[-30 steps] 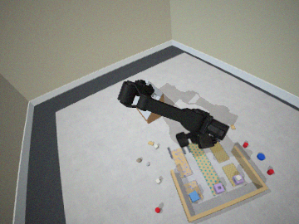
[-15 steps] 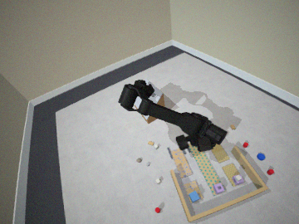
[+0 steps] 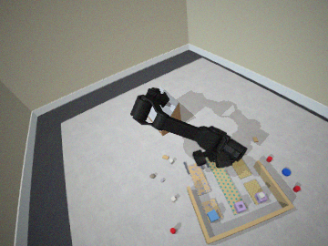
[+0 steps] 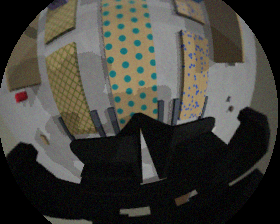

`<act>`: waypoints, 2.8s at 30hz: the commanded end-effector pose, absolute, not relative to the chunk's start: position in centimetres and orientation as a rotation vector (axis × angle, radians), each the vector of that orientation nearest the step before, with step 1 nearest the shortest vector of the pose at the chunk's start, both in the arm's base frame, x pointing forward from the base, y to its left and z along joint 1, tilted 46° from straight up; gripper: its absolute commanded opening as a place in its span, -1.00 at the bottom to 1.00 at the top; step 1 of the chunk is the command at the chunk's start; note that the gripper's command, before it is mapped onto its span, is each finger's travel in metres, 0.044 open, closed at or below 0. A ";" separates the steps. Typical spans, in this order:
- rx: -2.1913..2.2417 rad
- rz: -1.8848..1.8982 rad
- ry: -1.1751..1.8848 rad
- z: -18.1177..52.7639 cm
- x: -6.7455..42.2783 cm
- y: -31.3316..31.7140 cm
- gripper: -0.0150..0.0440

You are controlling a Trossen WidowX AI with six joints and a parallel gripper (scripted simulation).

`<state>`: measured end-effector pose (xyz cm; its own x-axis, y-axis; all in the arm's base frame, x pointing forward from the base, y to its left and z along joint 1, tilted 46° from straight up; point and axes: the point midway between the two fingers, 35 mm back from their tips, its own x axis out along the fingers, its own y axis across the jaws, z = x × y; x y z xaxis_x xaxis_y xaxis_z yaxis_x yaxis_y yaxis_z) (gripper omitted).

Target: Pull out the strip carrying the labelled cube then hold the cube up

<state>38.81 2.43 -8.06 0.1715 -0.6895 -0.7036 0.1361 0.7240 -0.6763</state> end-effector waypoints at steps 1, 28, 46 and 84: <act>-0.539 -0.624 1.278 -8.2 38.6 2.3 -0.49; -0.539 -0.624 1.278 -8.3 38.7 2.2 -0.49; -0.539 -0.624 1.278 -8.4 38.8 2.1 -0.49; -0.539 -0.623 1.280 -9.6 34.3 2.0 -0.49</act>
